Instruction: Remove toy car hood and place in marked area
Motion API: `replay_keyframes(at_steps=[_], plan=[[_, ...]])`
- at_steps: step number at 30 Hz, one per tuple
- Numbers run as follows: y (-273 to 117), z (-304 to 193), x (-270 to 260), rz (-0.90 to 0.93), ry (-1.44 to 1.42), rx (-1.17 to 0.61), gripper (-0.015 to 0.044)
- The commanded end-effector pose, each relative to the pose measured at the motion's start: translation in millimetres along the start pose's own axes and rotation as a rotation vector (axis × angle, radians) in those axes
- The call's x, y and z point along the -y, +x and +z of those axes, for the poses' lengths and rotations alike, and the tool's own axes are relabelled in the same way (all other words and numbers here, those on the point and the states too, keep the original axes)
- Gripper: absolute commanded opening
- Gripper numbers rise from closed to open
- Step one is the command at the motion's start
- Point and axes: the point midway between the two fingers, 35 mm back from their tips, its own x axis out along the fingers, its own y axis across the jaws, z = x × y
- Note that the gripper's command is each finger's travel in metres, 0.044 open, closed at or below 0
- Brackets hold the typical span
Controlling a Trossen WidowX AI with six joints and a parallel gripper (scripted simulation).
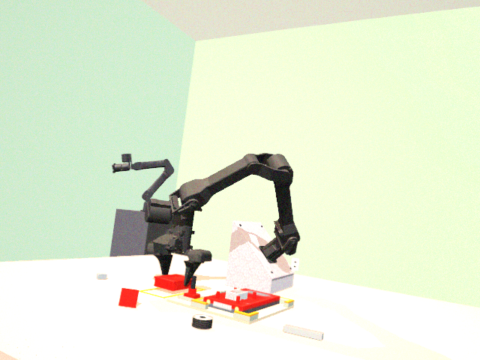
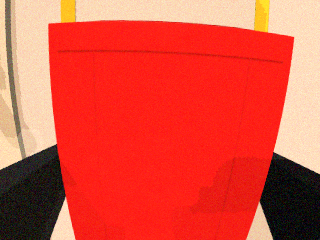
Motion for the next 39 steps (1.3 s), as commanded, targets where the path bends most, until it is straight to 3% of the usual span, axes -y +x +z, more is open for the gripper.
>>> replay_keyframes(at_steps=[1, 17, 33, 39], plan=[[2.2, 0.0, 0.1, 0.003, 0.004, 0.002, 0.0000], [10.0, -0.1, -0.1, 0.003, 0.004, 0.002, 0.0000], [5.4, 0.3, 0.0, 0.000, 0.000, 0.000, 0.0420], [-54.2, 0.8, 1.5, 0.002, 0.001, 0.002, 0.0440]])
